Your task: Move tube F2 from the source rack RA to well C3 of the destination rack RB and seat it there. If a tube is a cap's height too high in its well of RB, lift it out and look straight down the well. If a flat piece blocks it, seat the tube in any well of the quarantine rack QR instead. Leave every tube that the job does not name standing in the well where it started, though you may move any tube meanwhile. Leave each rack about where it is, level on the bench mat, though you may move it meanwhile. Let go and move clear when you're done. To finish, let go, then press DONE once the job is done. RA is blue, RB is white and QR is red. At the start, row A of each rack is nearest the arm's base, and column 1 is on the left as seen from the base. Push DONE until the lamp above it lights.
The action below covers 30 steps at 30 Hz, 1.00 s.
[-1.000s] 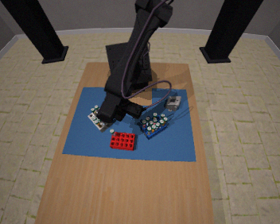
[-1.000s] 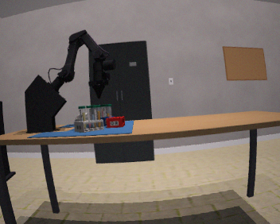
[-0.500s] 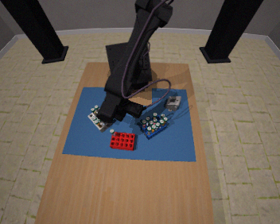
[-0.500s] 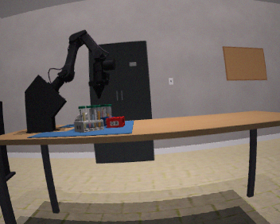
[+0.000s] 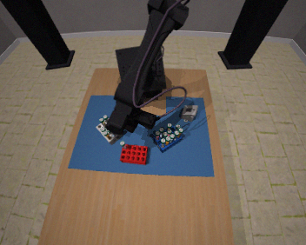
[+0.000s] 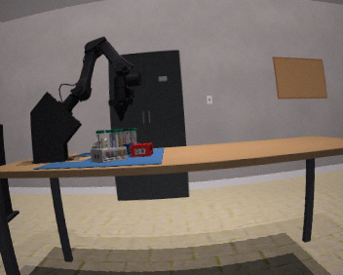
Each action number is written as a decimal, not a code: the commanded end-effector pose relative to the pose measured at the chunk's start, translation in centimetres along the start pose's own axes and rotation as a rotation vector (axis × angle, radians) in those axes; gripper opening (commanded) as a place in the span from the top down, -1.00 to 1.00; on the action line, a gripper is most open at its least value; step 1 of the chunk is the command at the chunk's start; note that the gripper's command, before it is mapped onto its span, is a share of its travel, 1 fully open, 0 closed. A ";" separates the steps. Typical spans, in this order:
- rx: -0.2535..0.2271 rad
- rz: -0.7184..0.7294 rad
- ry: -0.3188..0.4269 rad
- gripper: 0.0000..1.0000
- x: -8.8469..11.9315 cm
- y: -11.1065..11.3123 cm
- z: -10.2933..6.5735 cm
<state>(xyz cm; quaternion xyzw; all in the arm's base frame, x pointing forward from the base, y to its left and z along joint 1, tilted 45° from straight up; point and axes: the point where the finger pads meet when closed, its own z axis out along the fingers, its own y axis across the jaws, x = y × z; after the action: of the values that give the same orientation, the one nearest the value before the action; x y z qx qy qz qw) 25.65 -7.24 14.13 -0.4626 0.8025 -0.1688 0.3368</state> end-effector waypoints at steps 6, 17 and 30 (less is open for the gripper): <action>0.044 -0.012 -0.013 1.00 -0.4 -1.5 -0.8; 0.020 -0.005 -0.007 1.00 -2.0 0.7 -0.2; 0.053 -0.008 -0.025 1.00 -6.5 0.9 -1.0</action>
<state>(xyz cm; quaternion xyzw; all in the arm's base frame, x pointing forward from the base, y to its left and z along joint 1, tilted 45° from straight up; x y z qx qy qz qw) 26.24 -1.17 15.30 -0.4854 0.7850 -0.1614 0.3495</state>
